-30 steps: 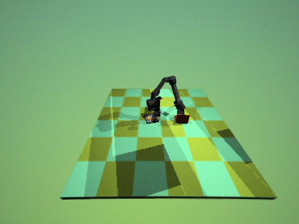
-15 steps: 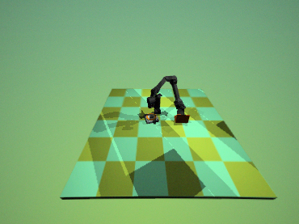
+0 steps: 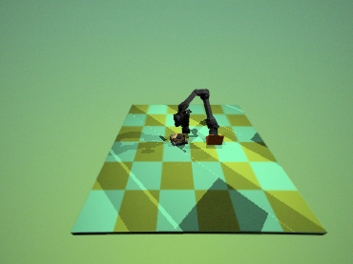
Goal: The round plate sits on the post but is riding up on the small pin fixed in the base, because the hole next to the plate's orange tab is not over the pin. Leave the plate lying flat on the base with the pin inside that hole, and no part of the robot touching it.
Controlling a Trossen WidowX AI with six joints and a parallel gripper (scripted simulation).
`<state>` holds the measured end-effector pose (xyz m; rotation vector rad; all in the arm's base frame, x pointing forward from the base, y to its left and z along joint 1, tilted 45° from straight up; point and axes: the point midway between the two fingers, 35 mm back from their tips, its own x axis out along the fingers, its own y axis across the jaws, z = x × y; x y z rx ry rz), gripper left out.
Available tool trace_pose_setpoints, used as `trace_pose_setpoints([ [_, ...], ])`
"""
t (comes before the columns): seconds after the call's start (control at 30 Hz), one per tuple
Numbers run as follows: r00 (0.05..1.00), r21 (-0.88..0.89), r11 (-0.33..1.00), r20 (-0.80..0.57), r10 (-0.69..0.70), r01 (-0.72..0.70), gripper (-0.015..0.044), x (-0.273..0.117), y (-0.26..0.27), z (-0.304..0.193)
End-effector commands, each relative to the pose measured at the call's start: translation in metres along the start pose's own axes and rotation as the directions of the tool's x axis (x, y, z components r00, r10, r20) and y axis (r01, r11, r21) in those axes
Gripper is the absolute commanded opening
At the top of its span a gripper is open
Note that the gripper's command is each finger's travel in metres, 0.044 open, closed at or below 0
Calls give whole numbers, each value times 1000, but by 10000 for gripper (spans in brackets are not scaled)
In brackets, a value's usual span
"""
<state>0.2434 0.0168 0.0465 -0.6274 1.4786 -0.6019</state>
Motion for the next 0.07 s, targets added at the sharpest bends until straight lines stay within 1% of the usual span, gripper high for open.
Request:
trace_pose_setpoints([
  [0.0,1000,-5,1000,0,-1,1,0,0,0,0],
  [0.03,1000,-5,1000,0,-1,1,0,0,0,0],
])
